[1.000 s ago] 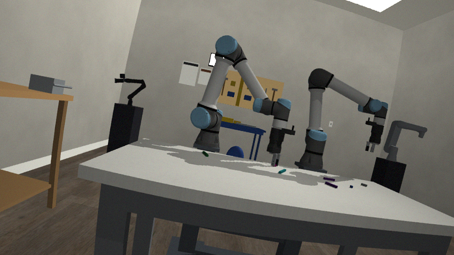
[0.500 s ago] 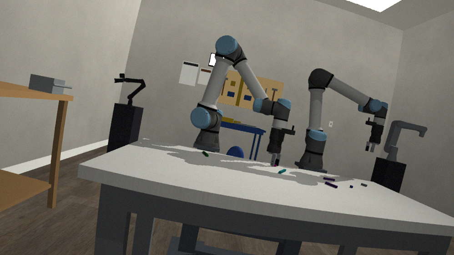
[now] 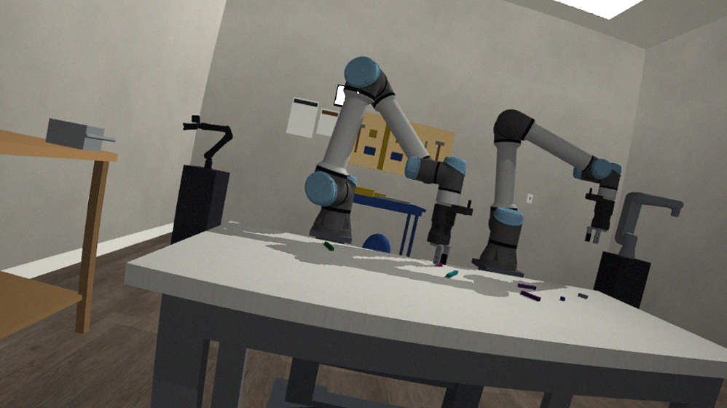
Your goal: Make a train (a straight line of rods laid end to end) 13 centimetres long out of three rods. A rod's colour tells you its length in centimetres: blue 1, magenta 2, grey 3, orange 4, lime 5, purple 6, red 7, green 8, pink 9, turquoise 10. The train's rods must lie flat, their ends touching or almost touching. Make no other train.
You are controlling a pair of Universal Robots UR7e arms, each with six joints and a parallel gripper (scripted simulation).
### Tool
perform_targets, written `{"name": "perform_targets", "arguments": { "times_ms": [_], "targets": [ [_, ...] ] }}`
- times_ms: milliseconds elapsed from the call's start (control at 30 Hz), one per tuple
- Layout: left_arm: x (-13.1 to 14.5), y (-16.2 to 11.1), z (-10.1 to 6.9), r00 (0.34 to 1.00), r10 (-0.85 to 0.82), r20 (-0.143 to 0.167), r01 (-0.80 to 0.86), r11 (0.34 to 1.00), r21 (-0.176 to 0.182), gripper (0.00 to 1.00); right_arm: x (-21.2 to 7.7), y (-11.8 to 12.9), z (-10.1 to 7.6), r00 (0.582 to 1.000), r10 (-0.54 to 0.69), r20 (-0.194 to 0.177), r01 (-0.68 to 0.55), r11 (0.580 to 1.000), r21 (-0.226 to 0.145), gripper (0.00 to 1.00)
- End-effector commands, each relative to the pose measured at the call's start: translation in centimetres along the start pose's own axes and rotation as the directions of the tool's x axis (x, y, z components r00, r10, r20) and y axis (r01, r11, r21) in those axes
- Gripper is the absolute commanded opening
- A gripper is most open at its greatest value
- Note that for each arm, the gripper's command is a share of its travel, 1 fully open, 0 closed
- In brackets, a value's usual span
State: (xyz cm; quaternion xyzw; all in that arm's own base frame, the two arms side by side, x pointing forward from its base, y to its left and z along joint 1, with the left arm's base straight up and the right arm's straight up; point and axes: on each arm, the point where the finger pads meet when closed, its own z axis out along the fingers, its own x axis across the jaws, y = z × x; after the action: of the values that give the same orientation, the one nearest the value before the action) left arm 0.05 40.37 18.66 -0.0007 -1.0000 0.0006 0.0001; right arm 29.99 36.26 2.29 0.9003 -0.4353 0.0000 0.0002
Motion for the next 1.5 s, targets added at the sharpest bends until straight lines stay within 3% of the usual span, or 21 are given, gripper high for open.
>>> {"name": "perform_targets", "arguments": {
  "times_ms": [0,433,667,833,867,1467],
  "targets": [
    [0.0,0.0,0.0,1.0,0.0,0.0,0.0,1.0,-0.001,1.0,0.0,0.0,-0.6,1.0,0.0,0.001,0.0,1.0,0.001,0.7],
    [0.0,0.0,0.0,1.0,0.0,0.0,0.0,1.0,-0.001,1.0,0.0,0.0,-6.9,1.0,0.0,0.001,0.0,1.0,0.001,0.7],
    [0.0,0.0,0.0,1.0,0.0,0.0,0.0,1.0,-0.001,1.0,0.0,0.0,-8.5,1.0,0.0,0.001,0.0,1.0,0.001,0.7],
    [0.0,0.0,0.0,1.0,0.0,0.0,0.0,1.0,-0.001,1.0,0.0,0.0,-8.9,1.0,0.0,0.001,0.0,1.0,0.001,0.7],
    [0.0,0.0,0.0,1.0,0.0,0.0,0.0,1.0,-0.001,1.0,0.0,0.0,-8.9,1.0,0.0,0.001,0.0,1.0,0.001,1.0],
    [0.0,0.0,0.0,1.0,0.0,0.0,0.0,1.0,-0.001,1.0,0.0,0.0,-8.9,1.0,0.0,0.001,0.0,1.0,0.001,1.0]
  ]
}}
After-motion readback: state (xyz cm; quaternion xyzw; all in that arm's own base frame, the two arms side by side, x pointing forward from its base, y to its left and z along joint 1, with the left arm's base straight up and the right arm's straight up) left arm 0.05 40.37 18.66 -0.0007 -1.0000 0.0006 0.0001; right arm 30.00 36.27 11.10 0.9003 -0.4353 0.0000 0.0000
